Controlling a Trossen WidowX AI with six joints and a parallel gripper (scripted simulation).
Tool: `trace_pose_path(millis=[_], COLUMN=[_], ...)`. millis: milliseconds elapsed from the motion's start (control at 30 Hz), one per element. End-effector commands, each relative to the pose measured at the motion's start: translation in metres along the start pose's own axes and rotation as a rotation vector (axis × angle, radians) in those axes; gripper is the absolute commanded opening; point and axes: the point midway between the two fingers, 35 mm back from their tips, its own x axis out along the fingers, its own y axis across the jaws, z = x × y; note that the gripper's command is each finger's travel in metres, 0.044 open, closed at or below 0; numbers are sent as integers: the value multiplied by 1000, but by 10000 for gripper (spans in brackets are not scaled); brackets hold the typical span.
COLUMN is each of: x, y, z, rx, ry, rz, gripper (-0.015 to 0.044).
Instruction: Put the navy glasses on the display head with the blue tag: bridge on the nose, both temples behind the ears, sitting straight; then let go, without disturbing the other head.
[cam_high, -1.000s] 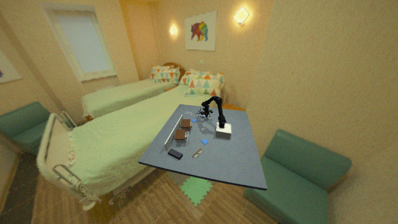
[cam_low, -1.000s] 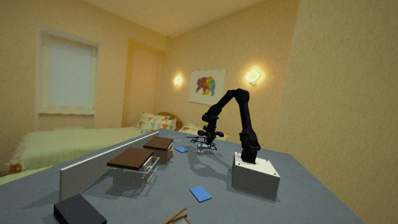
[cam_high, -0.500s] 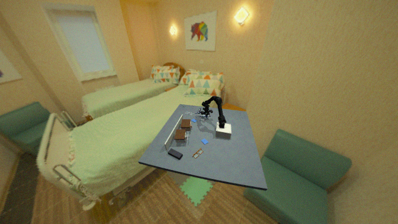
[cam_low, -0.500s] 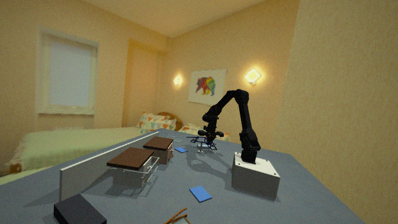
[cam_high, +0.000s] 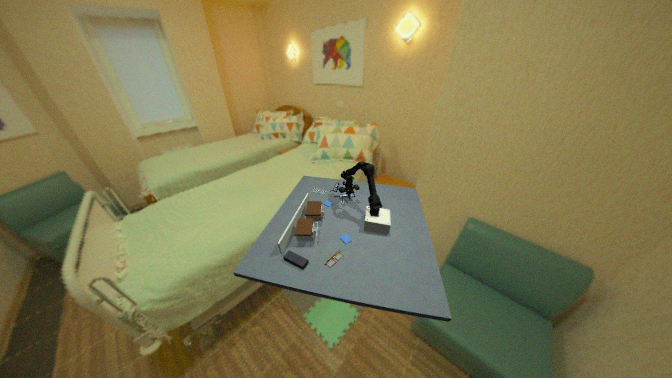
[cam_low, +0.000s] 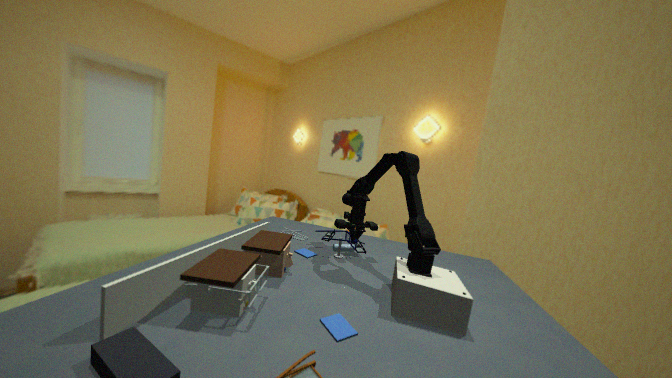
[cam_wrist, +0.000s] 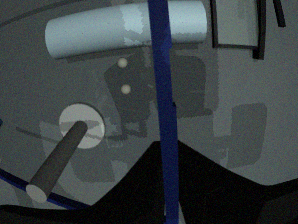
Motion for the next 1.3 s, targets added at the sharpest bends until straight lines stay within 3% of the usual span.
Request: trace_pose_path(millis=[0,1267], x=[-1,-1], y=[-2,-7], z=[3,22], rx=[-2,-2], ry=[-3,-4], rz=[-3,-4], gripper=[0,0])
